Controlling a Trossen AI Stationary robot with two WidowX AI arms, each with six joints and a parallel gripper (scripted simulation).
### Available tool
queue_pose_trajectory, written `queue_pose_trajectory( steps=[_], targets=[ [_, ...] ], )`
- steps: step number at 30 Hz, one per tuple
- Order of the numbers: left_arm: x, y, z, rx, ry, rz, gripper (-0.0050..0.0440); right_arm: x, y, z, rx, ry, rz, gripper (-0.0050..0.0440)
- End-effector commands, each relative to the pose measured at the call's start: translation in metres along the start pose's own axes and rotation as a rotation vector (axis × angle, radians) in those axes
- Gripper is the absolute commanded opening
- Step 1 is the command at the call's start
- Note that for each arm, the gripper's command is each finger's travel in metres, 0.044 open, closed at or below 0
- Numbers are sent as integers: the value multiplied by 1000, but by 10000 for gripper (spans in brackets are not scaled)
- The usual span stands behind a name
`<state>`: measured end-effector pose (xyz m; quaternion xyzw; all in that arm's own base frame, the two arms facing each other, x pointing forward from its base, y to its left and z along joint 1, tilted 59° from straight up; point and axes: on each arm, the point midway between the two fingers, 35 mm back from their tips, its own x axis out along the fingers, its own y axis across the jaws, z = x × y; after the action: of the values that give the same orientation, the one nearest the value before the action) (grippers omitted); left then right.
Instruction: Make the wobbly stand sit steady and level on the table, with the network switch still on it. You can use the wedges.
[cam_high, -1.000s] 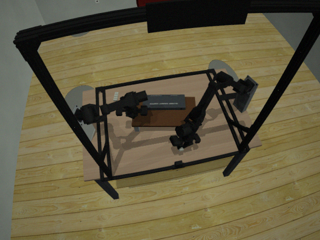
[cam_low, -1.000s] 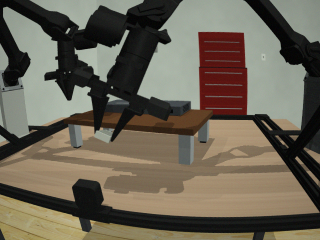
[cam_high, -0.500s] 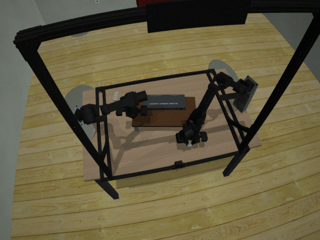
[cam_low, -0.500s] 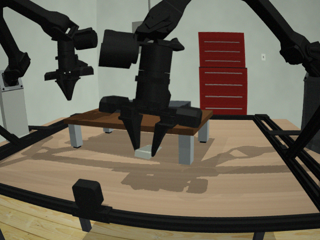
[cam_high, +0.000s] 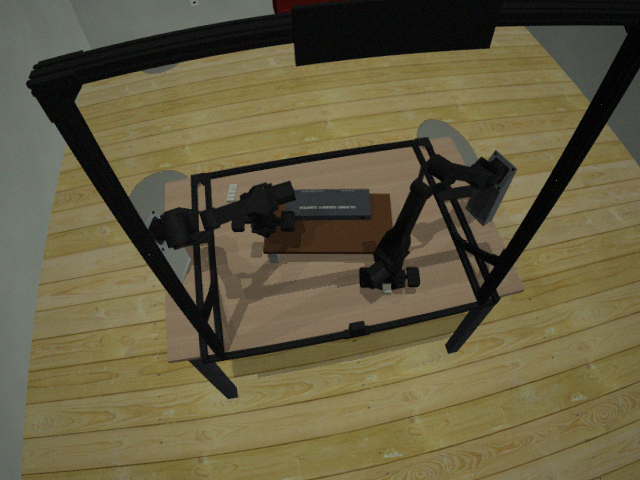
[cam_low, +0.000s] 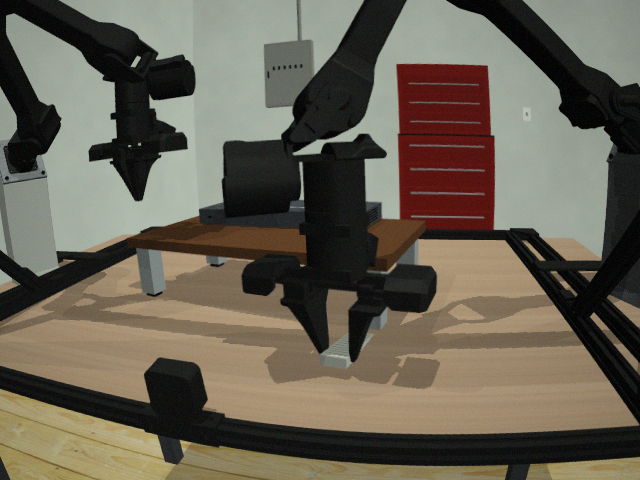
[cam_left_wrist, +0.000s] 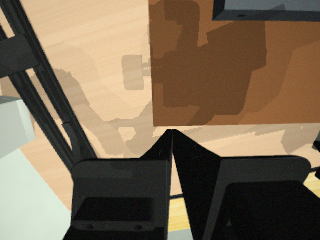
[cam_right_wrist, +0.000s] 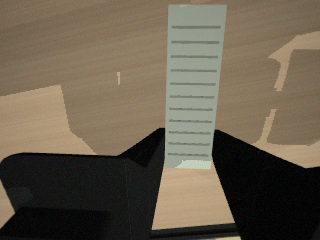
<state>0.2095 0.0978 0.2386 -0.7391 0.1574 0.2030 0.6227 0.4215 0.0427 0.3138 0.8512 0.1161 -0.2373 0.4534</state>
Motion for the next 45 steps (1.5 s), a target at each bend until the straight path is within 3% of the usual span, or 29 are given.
queue_pose_trajectory(
  steps=[1, 10, 11, 44, 45],
  targets=[
    [0, 0, 0, 0, 0, 0, 0, 11, 1, -2, 6, 4, 0, 0],
    [0, 0, 0, 0, 0, 0, 0, 11, 1, -2, 6, 4, 0, 0],
    [0, 0, 0, 0, 0, 0, 0, 8, 1, -1, 2, 1, 1, 241],
    [0, 0, 0, 0, 0, 0, 0, 9, 1, -1, 2, 1, 1, 241],
    [0, 0, 0, 0, 0, 0, 0, -45, 1, -2, 6, 4, 0, 241]
  ],
)
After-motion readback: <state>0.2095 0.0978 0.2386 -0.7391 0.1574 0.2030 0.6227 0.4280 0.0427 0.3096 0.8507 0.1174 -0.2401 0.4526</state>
